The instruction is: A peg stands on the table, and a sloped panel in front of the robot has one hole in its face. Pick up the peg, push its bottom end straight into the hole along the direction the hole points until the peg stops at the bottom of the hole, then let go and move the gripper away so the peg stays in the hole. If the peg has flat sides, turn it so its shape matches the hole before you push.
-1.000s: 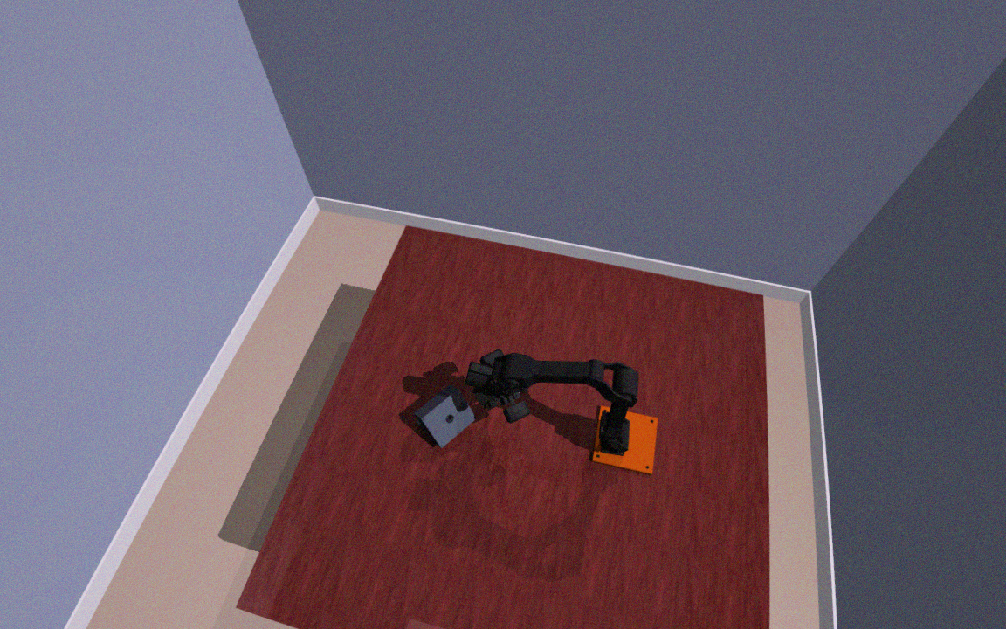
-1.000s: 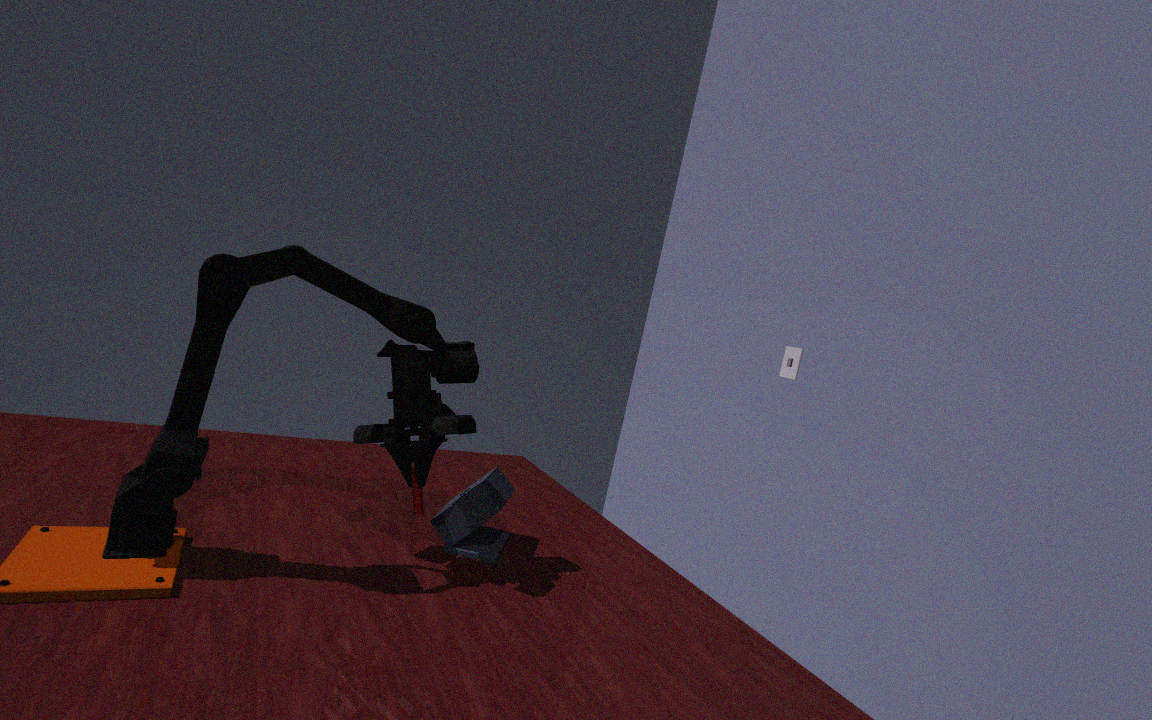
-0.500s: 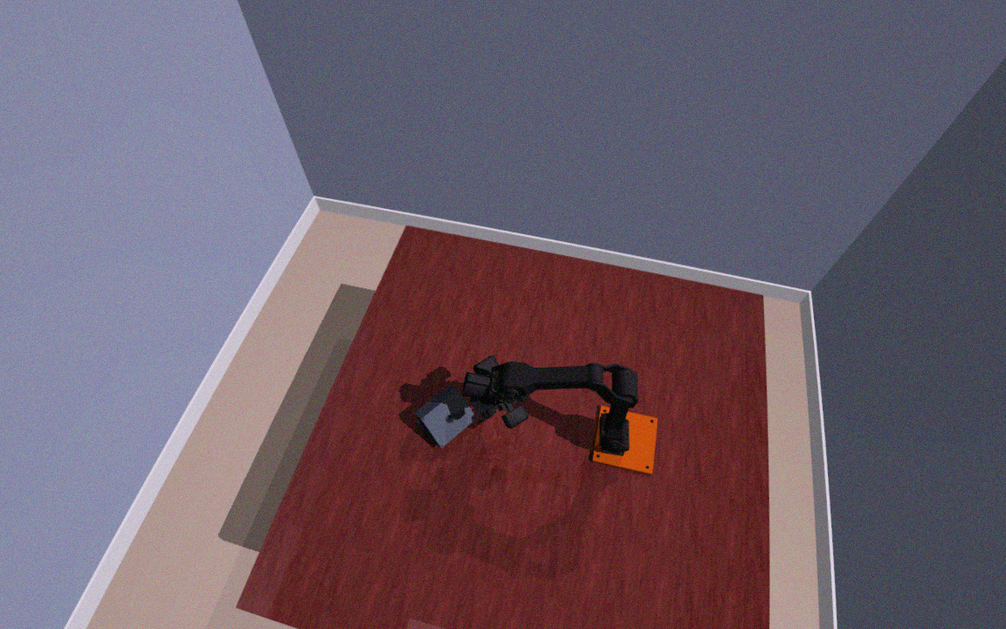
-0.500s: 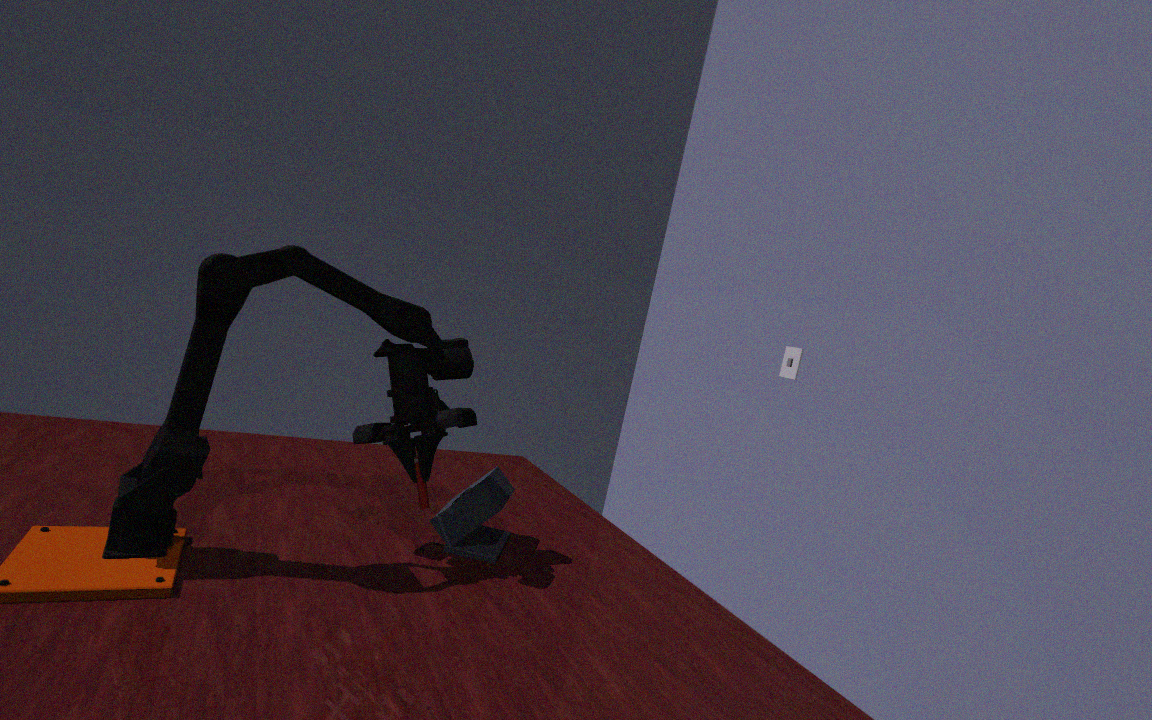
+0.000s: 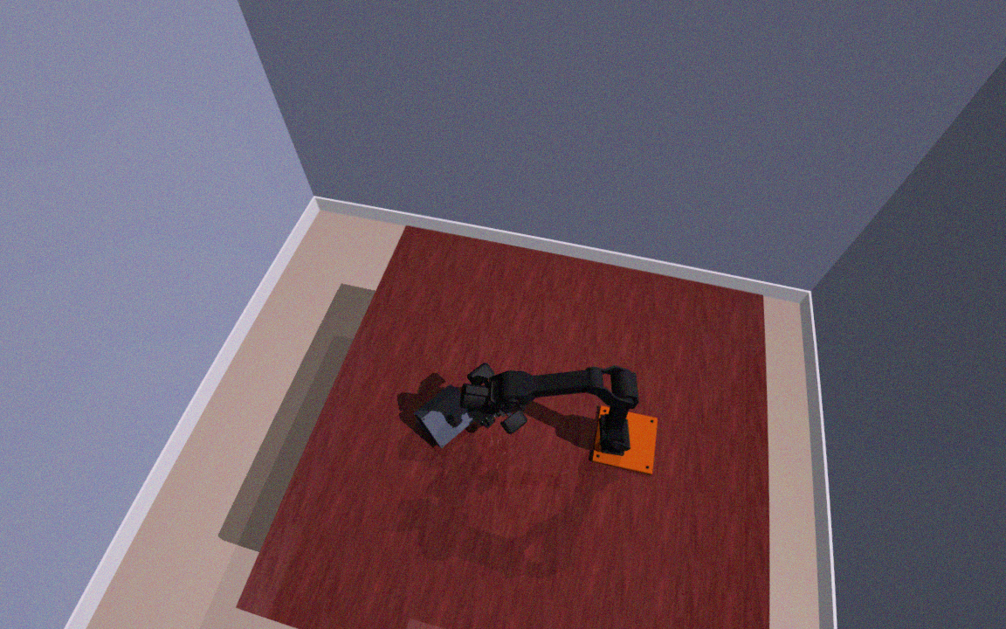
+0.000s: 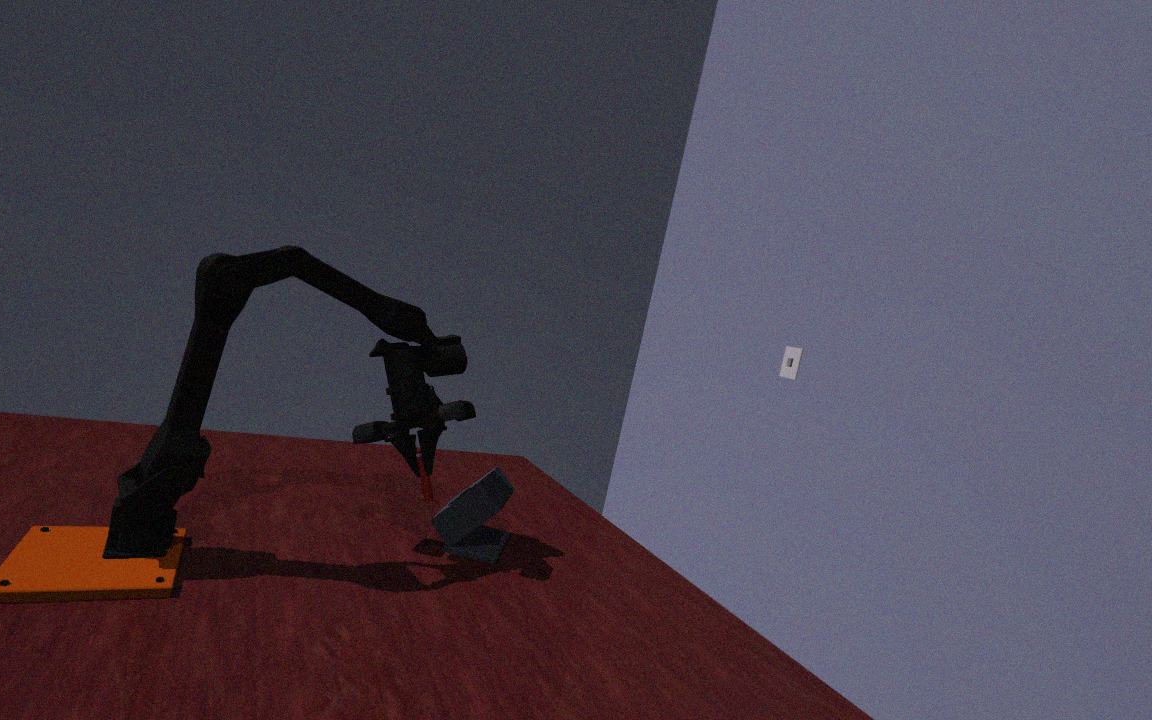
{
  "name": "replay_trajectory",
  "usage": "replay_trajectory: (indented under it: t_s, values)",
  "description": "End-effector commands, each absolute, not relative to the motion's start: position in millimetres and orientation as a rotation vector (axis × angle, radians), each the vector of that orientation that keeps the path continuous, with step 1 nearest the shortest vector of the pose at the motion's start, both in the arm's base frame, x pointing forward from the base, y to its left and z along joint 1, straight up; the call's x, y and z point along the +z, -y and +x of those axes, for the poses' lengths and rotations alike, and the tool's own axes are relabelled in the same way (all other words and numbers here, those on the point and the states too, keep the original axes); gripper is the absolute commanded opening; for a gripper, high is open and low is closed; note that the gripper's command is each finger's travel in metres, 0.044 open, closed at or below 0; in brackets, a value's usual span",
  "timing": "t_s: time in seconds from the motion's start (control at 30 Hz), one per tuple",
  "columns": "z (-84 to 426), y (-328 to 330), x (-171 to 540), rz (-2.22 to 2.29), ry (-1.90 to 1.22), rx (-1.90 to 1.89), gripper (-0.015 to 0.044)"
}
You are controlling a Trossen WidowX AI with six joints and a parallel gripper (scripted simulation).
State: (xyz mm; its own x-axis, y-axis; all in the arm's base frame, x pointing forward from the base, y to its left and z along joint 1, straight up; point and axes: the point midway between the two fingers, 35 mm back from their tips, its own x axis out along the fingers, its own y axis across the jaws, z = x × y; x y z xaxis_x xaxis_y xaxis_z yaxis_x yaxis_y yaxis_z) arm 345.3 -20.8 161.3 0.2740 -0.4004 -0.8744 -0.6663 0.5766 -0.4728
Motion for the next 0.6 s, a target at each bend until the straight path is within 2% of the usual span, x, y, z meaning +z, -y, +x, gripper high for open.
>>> replay_trajectory:
  t_s: [0.0, 0.57]
  values:
    - [347.6, 16.3, 161.9, -1.052, -1.333, 0.233, 0.0]
    - [355.0, -5.9, 166.6, -1.19, -1.274, 0.257, 0.0]
